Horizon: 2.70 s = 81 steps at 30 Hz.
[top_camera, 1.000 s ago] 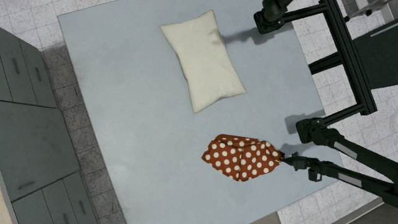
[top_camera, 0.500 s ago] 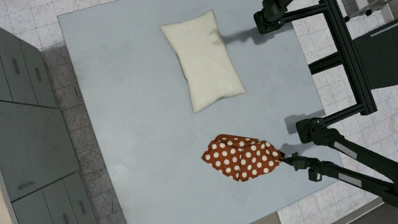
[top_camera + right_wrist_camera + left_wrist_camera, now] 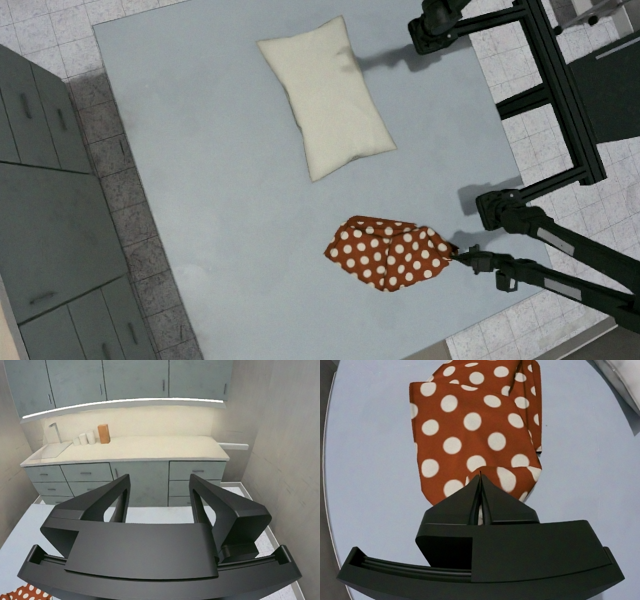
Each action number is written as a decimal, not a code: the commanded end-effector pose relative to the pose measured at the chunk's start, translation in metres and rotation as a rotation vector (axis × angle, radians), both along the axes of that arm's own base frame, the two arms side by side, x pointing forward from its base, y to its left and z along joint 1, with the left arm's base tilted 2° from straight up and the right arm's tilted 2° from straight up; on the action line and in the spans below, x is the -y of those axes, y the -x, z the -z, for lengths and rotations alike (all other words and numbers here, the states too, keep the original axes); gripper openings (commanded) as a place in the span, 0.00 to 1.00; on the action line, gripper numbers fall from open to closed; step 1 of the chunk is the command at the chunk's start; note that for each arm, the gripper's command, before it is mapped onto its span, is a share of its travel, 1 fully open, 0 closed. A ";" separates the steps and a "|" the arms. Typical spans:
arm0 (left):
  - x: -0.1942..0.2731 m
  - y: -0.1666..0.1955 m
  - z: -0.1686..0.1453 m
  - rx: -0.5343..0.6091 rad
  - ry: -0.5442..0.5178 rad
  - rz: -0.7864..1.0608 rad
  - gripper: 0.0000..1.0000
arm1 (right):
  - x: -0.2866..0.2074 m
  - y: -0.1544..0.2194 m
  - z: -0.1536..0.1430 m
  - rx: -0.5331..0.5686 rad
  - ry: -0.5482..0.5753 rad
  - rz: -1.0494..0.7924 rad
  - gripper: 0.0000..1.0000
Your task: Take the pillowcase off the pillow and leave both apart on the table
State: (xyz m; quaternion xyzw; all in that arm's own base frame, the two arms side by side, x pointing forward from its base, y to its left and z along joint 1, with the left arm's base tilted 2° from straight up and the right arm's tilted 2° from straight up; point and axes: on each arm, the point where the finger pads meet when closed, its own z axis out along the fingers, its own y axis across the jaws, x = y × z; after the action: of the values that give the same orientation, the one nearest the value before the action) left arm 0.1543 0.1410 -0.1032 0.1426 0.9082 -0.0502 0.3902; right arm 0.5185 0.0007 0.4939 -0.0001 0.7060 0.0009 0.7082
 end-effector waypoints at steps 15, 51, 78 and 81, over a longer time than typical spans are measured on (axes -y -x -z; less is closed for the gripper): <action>-0.001 0.001 -0.003 0.000 -0.003 -0.013 0.04 | 0.001 -0.002 -0.018 0.039 0.009 -0.001 0.60; -0.001 0.001 -0.003 0.000 -0.003 -0.013 0.60 | 0.001 -0.002 -0.018 0.039 0.009 -0.001 0.60; 0.001 0.002 -0.018 0.003 -0.013 -0.001 0.60 | 0.001 -0.002 -0.018 0.039 0.009 -0.001 0.60; -0.006 0.001 -0.023 0.006 -0.026 -0.001 0.60 | 0.001 -0.002 -0.018 0.039 0.009 -0.001 0.60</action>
State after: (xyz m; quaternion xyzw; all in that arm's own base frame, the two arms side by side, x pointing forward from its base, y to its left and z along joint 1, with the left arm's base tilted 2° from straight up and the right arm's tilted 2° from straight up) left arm 0.1537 0.1394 -0.0855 0.1420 0.9083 -0.0503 0.3902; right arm 0.5185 0.0007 0.4939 -0.0001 0.7060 0.0009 0.7082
